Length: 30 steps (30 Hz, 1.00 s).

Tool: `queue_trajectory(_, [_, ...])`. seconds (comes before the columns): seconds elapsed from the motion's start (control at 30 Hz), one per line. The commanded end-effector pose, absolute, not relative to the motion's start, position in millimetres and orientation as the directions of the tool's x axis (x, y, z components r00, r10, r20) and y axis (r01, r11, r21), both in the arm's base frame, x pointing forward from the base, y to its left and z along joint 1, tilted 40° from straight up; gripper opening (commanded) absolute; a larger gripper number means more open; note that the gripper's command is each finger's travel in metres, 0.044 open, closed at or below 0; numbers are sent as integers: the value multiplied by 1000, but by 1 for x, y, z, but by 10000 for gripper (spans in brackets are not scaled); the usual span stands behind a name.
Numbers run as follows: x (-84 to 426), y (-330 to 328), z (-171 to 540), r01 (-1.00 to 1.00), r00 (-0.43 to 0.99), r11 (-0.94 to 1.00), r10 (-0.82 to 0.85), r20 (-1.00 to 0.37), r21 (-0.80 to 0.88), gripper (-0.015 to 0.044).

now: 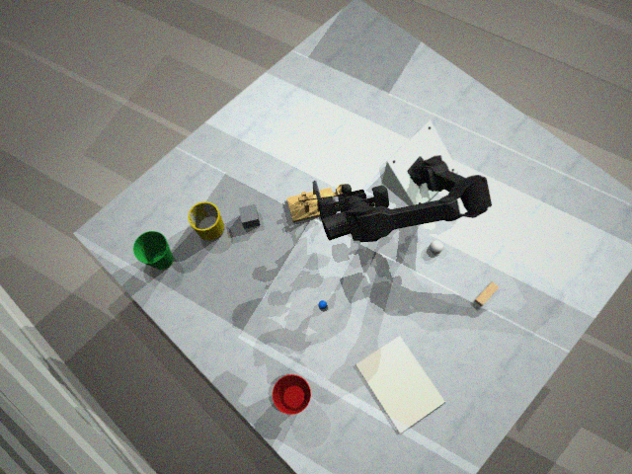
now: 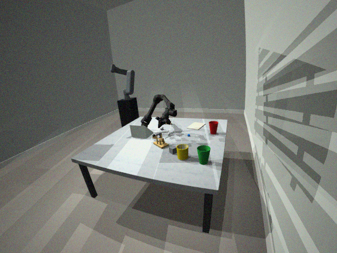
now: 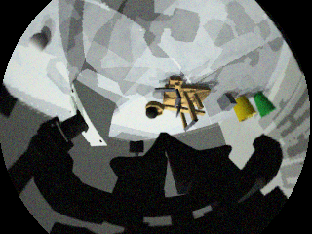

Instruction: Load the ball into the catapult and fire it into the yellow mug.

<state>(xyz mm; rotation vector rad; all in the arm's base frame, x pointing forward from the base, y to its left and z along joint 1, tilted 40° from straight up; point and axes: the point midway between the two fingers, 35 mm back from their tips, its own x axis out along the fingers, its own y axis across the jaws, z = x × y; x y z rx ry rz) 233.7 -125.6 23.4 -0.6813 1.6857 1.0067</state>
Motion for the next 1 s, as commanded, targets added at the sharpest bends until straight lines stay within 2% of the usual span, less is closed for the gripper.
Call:
queue_trajectory(0.0, [229, -124, 23, -823, -341, 476, 23, -940, 310, 0])
queue_trajectory(0.97, [236, -96, -14, -824, -338, 475, 25, -941, 309, 0])
